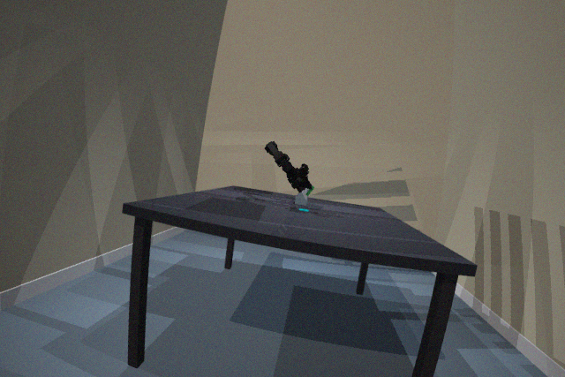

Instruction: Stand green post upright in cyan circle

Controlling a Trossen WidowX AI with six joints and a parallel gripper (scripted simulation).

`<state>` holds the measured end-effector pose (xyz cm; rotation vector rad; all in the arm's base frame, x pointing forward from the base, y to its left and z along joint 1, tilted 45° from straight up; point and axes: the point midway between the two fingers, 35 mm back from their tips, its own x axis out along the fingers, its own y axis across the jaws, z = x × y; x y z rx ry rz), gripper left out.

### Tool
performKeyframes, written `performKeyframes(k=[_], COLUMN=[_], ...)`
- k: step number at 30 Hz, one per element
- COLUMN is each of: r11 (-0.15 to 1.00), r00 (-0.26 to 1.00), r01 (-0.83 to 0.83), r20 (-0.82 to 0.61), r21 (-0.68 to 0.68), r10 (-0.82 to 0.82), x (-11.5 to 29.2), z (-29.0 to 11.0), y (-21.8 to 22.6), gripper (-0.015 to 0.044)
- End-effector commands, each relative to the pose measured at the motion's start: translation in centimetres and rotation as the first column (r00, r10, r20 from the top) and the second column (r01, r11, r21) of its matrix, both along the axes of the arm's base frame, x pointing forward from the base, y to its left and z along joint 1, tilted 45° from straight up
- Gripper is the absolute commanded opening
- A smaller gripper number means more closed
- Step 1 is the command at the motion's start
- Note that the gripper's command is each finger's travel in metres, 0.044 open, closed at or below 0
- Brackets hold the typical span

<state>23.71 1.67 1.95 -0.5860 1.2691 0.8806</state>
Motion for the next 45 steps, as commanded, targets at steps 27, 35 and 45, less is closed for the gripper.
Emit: performKeyframes(k=[27,35,45], r11=[0.990,0.985,0.979], r00=[0.980,0.968,0.947], r01=[-0.057,-0.077,-0.105], r20=[0.195,0.249,0.319], r21=[0.131,0.154,0.177], r10=[0.031,0.037,0.043], x=[0.3,0.3,0.4], z=[1.0,1.3,1.7], y=[-0.2,-0.3,-0.4], gripper=[0.0022,0.0022,0.0022])
